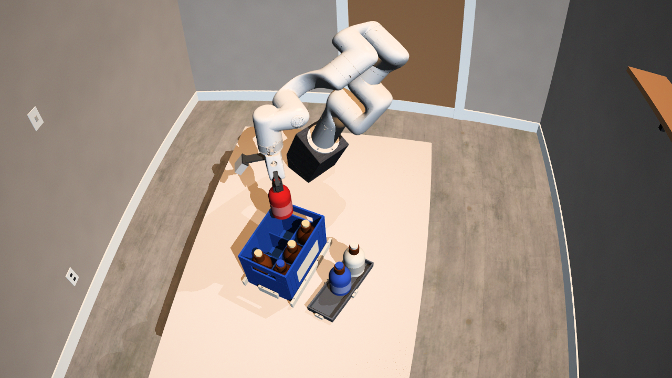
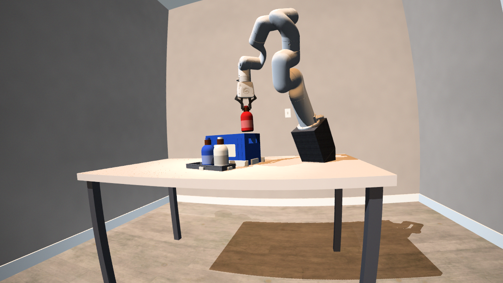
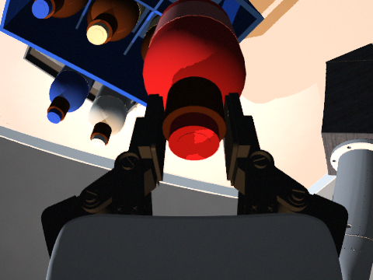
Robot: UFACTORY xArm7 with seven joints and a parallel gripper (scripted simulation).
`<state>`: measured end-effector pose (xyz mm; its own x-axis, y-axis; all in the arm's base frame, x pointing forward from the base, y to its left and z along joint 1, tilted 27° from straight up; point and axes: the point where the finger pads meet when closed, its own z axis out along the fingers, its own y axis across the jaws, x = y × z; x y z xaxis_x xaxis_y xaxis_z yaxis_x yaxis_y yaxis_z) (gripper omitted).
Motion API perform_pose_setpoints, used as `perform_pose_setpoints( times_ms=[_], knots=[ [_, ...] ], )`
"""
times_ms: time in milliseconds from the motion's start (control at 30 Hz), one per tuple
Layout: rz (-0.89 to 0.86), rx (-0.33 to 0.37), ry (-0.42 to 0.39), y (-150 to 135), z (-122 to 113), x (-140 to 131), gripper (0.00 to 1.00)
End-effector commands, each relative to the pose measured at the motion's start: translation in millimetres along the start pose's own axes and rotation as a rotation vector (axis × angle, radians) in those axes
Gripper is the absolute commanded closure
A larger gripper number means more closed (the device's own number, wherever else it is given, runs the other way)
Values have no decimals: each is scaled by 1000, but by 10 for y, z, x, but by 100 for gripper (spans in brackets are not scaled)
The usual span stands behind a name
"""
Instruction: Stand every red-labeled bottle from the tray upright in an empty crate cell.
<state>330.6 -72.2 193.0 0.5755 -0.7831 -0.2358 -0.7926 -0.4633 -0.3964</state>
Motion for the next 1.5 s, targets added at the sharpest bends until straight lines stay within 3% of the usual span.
perform_pose_setpoints(
  times_ms=[0, 1467],
  knots=[
    [0, 3, 4, 21, -16, 19, 100],
    [0, 3, 4, 74, -16, 33, 100]
  ],
)
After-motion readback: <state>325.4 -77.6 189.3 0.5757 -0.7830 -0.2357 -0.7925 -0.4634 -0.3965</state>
